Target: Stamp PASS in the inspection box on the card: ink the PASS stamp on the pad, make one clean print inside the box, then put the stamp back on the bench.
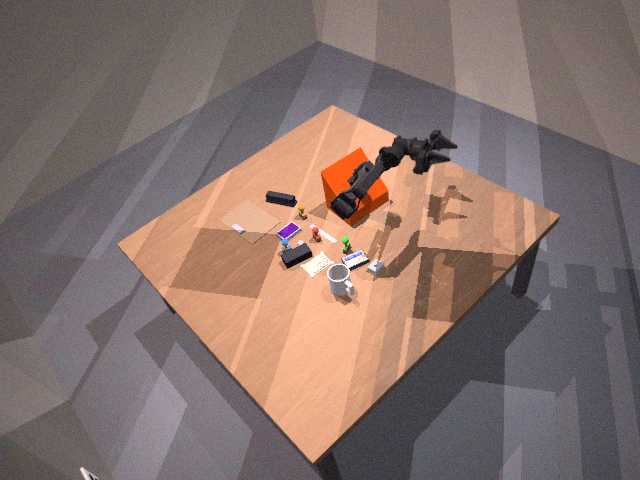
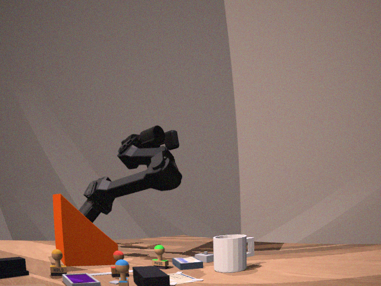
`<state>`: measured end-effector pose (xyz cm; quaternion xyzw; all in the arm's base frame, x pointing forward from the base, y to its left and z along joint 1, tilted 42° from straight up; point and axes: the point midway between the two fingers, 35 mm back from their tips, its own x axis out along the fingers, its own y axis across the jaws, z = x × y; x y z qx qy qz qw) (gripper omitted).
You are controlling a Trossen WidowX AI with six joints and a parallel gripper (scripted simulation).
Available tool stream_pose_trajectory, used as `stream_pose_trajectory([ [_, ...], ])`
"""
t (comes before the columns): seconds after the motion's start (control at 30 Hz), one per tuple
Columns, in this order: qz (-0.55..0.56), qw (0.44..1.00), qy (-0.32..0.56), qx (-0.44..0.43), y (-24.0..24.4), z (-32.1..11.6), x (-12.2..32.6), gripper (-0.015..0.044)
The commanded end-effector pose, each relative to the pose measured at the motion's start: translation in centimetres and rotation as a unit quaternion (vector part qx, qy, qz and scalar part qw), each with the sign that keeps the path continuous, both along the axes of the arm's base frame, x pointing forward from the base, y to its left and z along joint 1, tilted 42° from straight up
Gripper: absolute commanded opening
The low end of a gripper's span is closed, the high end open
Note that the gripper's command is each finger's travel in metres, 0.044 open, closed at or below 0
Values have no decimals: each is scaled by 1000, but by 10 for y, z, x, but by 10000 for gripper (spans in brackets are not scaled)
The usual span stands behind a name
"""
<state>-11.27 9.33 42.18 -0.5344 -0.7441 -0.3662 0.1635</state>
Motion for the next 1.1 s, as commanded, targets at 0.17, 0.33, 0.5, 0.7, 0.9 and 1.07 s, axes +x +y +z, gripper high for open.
stream_pose_trajectory([
  [0.17,78,989,-98,82,-43,1,-47,242],
  [0.33,167,950,-181,193,-106,-6,-85,217],
  [0.5,253,884,-233,317,-181,-21,-100,217],
  [0.7,344,781,-247,458,-267,-46,-83,217],
  [0.9,413,671,-220,575,-334,-72,-40,217],
  [1.07,452,558,-171,675,-380,-99,15,217],
])
